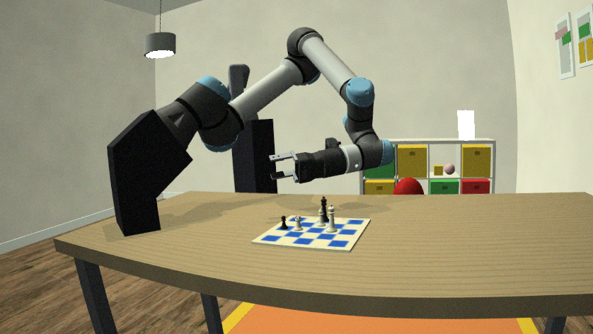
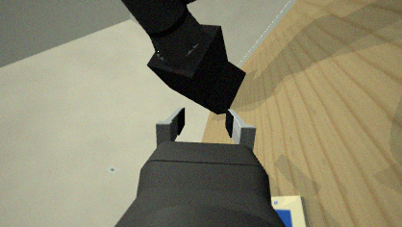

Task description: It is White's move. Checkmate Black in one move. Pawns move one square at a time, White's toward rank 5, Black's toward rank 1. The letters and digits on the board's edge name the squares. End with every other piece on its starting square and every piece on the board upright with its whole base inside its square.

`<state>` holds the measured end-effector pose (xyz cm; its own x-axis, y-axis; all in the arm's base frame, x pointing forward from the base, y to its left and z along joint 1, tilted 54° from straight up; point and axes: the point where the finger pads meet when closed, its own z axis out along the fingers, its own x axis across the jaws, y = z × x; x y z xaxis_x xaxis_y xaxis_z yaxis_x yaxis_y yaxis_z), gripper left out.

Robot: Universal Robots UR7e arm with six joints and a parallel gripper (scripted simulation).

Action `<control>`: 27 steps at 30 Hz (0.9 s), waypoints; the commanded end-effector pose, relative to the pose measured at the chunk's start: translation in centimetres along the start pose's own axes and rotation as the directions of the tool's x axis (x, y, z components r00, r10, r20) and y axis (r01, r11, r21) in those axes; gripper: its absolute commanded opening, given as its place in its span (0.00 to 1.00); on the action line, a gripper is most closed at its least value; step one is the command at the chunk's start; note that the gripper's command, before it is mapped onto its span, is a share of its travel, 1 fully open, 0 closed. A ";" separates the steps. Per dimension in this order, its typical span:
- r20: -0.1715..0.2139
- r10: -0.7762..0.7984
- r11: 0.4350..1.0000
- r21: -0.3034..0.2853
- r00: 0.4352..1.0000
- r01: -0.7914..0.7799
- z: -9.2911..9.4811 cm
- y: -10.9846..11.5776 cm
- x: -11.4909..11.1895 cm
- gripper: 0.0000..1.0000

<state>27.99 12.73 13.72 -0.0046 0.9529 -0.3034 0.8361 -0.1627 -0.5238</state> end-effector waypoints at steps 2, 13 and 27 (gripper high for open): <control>0.101 -0.249 0.951 -0.165 0.963 0.263 -3.8 2.9 2.0 1.00; 0.346 -0.525 0.718 -0.309 0.777 0.623 -9.4 4.6 5.1 1.00; 0.705 -0.609 0.260 -0.254 0.362 0.932 -14.8 4.5 8.3 1.00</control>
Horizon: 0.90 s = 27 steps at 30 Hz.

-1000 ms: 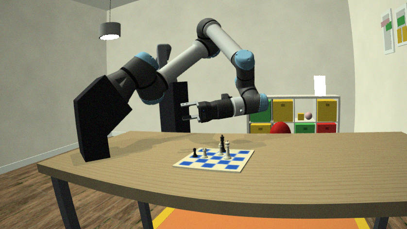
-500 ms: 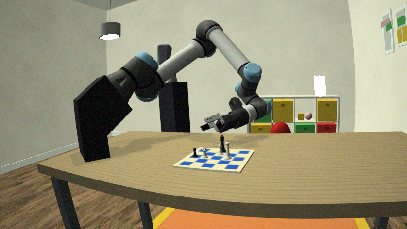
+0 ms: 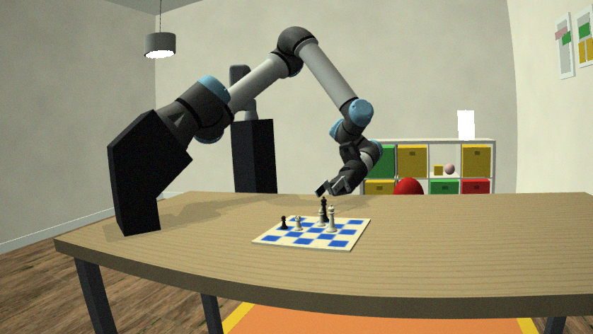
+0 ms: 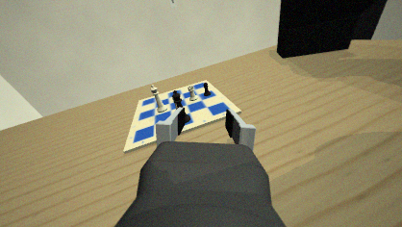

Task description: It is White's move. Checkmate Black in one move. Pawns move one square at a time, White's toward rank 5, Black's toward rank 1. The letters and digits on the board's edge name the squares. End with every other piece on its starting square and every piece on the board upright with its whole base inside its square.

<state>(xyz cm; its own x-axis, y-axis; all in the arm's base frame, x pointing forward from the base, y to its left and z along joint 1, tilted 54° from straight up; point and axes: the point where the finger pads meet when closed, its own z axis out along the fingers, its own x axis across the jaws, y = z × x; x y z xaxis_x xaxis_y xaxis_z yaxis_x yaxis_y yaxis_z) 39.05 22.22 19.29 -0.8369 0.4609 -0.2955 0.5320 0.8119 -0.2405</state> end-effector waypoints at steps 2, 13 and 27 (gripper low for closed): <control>0.159 -0.236 0.962 -0.101 0.959 0.254 -2.1 1.7 -0.4 1.00; 0.201 -0.284 0.944 -0.111 0.938 0.310 -3.1 2.5 -0.6 1.00; 0.203 -0.287 0.943 -0.112 0.936 0.313 -3.2 2.5 -0.6 1.00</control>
